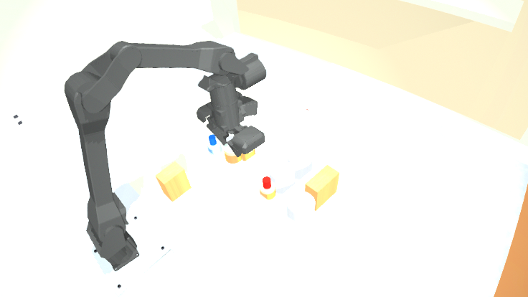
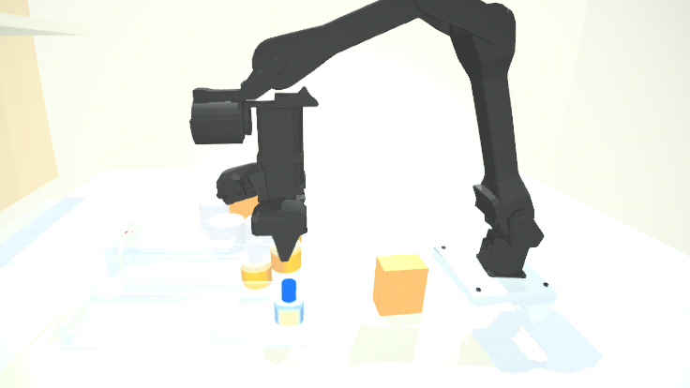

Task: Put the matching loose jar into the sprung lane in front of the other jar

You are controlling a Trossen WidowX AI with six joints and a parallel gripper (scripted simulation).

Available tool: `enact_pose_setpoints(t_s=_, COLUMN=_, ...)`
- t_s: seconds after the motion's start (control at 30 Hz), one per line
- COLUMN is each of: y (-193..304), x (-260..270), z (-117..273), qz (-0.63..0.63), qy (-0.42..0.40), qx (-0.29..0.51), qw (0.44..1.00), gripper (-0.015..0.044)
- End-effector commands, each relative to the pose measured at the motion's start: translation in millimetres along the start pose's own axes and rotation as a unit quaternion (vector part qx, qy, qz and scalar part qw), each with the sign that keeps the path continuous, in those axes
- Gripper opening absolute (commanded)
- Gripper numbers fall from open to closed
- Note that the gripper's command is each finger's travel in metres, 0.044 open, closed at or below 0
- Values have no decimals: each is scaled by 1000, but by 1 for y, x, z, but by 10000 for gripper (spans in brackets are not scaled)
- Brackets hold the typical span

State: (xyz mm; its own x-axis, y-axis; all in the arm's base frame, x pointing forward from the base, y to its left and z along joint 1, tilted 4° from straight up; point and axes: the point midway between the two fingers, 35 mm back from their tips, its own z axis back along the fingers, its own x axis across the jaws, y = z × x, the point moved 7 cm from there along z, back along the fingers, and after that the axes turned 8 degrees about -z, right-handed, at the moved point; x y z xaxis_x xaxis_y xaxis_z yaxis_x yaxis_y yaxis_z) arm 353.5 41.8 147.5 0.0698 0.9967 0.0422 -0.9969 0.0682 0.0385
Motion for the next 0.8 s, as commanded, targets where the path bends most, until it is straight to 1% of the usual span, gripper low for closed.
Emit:
enact_pose_setpoints(t_s=0.0, y=-4, x=1, z=0, qz=4, qy=-3, qx=-13, qw=1000, gripper=0)
enact_pose_setpoints(t_s=0.77, y=-4, x=1, z=-8, qz=4, qy=-3, qx=-13, qw=1000, gripper=0)
